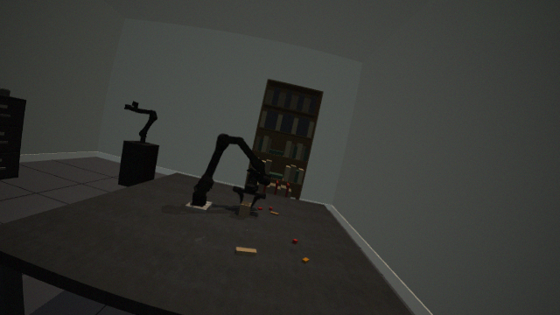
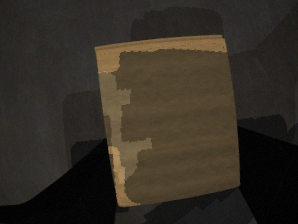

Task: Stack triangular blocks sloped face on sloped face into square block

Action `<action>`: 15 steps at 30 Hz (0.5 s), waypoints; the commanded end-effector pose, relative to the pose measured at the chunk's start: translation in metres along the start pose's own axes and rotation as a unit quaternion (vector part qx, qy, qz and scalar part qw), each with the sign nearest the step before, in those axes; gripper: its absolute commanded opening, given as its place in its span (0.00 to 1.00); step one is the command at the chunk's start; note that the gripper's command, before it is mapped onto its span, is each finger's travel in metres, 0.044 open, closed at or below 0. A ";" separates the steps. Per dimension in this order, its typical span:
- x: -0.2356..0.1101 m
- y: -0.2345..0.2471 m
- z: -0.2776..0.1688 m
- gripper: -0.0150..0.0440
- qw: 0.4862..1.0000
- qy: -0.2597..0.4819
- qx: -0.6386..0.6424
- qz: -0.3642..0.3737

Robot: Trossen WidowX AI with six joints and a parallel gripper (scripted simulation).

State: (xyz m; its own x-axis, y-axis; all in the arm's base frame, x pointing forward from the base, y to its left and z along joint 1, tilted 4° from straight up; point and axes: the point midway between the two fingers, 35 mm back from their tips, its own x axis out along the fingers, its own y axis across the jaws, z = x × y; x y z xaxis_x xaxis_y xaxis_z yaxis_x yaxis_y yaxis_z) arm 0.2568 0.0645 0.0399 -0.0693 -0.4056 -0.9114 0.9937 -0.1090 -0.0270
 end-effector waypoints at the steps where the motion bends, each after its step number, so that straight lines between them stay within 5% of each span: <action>1: 0.000 0.000 0.000 0.25 1.000 0.001 -0.003 -0.001; 7: 0.000 0.000 0.000 0.25 1.000 0.001 -0.004 -0.002; 15: 0.000 0.000 0.000 0.61 1.000 0.001 0.000 -0.001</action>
State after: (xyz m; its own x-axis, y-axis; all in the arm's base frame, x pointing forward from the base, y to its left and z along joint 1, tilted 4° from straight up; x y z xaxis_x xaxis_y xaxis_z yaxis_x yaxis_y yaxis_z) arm 0.2568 0.0645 0.0399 -0.0702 -0.4045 -0.9118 0.9937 -0.1082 -0.0285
